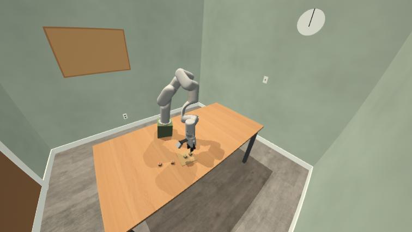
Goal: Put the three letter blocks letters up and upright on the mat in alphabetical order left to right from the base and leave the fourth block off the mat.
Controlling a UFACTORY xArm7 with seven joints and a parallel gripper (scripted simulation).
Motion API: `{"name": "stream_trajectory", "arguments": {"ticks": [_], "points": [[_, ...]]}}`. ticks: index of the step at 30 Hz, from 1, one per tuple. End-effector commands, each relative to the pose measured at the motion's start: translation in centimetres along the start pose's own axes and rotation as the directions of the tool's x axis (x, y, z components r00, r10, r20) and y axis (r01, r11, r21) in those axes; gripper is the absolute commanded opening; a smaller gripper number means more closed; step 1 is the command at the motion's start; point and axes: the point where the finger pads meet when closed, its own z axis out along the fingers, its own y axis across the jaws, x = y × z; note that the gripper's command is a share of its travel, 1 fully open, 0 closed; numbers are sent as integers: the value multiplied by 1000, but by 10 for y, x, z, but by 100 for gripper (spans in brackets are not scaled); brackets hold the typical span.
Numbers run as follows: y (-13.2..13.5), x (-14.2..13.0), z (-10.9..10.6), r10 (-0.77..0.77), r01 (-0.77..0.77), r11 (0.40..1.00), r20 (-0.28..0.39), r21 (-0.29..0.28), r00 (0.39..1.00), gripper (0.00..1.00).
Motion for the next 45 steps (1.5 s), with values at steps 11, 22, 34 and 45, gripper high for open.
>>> {"name": "stream_trajectory", "arguments": {"ticks": [11, 22, 34, 45], "points": [[-2, 0, -29, 1, -1, 1000, -4, 1, 1000, 100], [-2, 0, -29, 1, -1, 1000, -4, 1, 1000, 100], [-2, 0, -29, -6, 6, 1000, -4, 1, 1000, 100], [0, 10, -26, -279, 279, 960, -4, -5, 960, 100]]}}
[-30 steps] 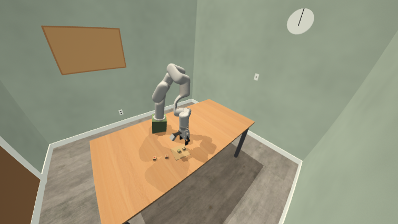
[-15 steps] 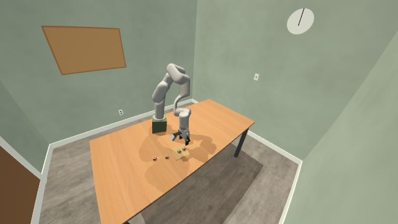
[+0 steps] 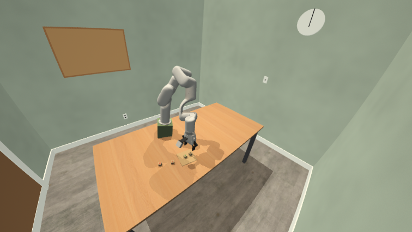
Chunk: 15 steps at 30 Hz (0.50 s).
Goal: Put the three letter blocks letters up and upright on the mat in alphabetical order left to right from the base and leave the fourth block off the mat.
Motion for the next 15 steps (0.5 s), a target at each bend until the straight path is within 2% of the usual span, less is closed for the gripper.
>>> {"name": "stream_trajectory", "arguments": {"ticks": [1, 3, 8, 15], "points": [[-1, 3, 0, -76, 76, 997, 7, 10, 997, 100], [1, 6, 1, -185, 185, 983, 6, 10, 983, 100], [2, 11, 2, -321, 321, 947, 5, 9, 947, 100], [4, 17, 3, -516, 516, 857, 3, 10, 857, 100]]}}
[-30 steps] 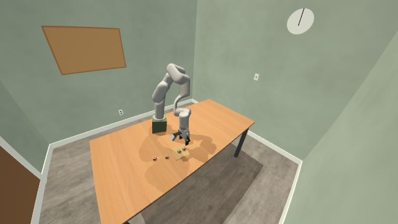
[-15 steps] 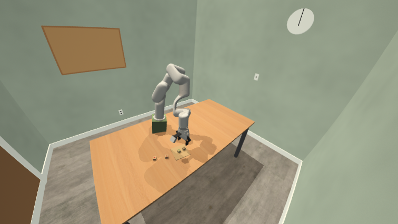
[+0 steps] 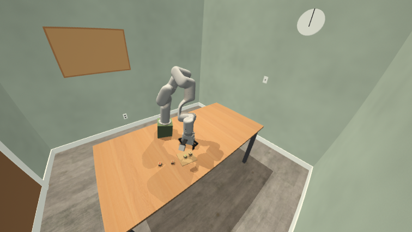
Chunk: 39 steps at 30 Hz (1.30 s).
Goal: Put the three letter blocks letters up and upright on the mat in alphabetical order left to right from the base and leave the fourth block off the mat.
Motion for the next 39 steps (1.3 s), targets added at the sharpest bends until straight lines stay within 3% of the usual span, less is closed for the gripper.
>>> {"name": "stream_trajectory", "arguments": {"ticks": [1, 3, 7, 18, 20, 22, 29, 34, 35, 39], "points": [[2, 4, 0, -138, 138, 990, 2, 16, 990, 100], [2, 4, 0, -138, 138, 990, 2, 16, 990, 100], [5, 8, 1, -292, 292, 956, -1, 17, 956, 100], [12, 15, 2, -594, 594, 804, -8, 17, 805, 100], [12, 15, 2, -594, 594, 804, -8, 17, 805, 100], [14, 18, 2, -678, 678, 735, -11, 16, 735, 100], [17, 22, 2, -801, 802, 598, -16, 15, 598, 100], [17, 23, 2, -820, 820, 572, -17, 14, 572, 100], [17, 23, 2, -820, 820, 572, -17, 14, 572, 42], [17, 23, 2, -820, 820, 572, -17, 14, 572, 42]]}}
